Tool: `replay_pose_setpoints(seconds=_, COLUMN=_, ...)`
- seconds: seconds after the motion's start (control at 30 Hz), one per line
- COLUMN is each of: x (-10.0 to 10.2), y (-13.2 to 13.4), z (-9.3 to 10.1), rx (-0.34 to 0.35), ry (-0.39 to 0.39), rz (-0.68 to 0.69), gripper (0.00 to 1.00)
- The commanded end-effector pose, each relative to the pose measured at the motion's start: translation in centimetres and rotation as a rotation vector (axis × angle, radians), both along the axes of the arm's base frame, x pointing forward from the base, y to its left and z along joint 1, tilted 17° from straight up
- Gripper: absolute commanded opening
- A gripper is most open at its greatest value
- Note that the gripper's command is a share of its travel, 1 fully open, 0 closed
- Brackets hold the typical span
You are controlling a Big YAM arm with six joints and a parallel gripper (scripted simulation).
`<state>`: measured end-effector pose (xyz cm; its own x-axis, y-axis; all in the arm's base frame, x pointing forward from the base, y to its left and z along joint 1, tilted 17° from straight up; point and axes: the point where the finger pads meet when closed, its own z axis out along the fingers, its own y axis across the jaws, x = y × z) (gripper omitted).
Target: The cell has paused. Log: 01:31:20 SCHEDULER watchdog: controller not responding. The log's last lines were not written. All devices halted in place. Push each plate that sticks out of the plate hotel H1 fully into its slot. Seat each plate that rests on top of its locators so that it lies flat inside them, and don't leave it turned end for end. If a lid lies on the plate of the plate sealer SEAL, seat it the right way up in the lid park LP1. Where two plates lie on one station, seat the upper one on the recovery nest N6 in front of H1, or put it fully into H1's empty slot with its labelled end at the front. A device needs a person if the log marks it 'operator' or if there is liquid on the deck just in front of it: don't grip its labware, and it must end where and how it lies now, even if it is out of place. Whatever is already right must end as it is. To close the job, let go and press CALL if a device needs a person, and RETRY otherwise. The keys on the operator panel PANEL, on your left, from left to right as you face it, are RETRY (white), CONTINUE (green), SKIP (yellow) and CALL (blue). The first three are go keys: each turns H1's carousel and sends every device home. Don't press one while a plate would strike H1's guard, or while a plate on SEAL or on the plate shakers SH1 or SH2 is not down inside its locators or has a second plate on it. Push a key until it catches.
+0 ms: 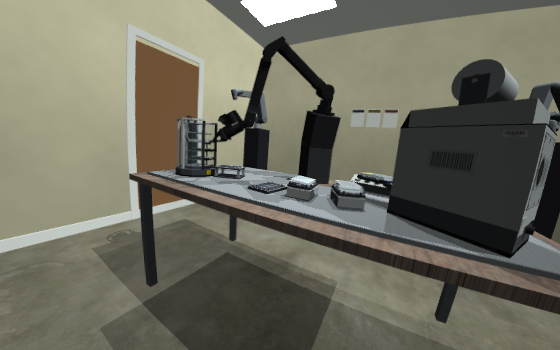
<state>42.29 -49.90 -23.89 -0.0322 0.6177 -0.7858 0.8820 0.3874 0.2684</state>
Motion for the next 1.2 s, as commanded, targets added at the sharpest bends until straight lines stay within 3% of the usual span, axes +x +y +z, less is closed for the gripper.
replay_pose_setpoints(seconds=0.0, x=1.0, y=0.7, z=1.2, rx=-0.015, ry=-0.026, rz=0.008, gripper=0.0)
replay_pose_setpoints(seconds=0.1, x=1.1, y=0.8, z=2.1, rx=-0.025, ry=-0.035, rz=0.007, gripper=0.0)
replay_pose_setpoints(seconds=0.23, x=0.4, y=1.8, z=1.1, rx=-0.014, ry=-0.024, rz=0.007, gripper=0.0)
replay_pose_setpoints(seconds=0.37, x=0.5, y=2.0, z=2.1, rx=-0.025, ry=-0.035, rz=0.007, gripper=0.0)
replay_pose_setpoints(seconds=0.57, x=-0.3, y=3.1, z=1.0, rx=-0.01, ry=-0.022, rz=0.008, gripper=0.0)
replay_pose_setpoints(seconds=0.67, x=-0.1, y=3.1, z=2.1, rx=-0.023, ry=-0.033, rz=0.007, gripper=0.0)
replay_pose_setpoints(seconds=1.17, x=-1.3, y=5.3, z=1.7, rx=-0.015, ry=-0.027, rz=0.007, gripper=0.0)
